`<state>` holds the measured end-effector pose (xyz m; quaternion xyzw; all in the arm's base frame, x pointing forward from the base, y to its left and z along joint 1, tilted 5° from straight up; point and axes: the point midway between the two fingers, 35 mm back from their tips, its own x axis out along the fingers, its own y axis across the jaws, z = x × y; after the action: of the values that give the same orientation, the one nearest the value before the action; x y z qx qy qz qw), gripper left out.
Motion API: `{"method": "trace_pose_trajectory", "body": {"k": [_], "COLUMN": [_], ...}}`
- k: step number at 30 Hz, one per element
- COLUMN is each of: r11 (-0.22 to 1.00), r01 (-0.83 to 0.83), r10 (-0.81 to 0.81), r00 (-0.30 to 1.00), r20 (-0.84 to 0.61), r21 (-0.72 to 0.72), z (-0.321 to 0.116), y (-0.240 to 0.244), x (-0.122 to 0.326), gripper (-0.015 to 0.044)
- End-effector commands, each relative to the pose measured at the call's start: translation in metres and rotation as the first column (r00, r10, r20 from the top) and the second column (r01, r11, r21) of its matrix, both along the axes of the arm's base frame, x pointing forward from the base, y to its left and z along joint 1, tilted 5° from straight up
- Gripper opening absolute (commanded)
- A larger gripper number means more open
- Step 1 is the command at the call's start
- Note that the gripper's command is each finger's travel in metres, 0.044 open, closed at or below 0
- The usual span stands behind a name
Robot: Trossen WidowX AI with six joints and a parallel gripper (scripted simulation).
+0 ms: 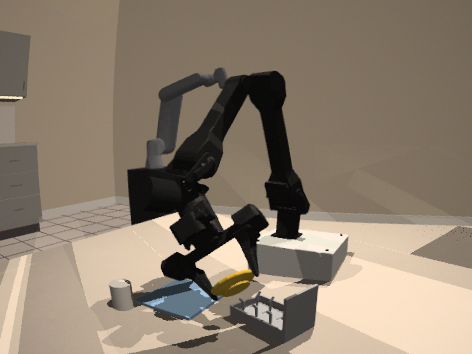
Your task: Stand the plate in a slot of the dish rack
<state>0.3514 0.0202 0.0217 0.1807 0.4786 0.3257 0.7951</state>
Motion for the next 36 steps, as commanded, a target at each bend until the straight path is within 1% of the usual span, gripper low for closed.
{"method": "trace_pose_trajectory", "body": {"k": [1, 10, 18, 24, 29, 36], "r11": [0.998, 0.982, 0.964, 0.956, 0.952, 0.939], "r01": [-0.048, -0.157, -0.237, -0.271, -0.286, -0.338], "r10": [0.043, 0.109, 0.133, 0.128, 0.125, 0.124], "r00": [0.993, 0.923, 0.818, 0.732, 0.689, 0.517], "r20": [0.113, 0.369, 0.559, 0.669, 0.714, 0.847], "r21": [0.046, 0.103, 0.117, 0.114, 0.109, 0.069], "z": [-0.003, -0.008, -0.01, -0.009, -0.008, 0.002], "y": [0.001, 0.002, 0.004, 0.003, 0.002, 0.003], "x": [0.0, -0.009, -0.022, -0.034, -0.04, -0.055], "gripper": [0.0, 0.0, 0.0, 0.0, 0.0, 0.0]}}
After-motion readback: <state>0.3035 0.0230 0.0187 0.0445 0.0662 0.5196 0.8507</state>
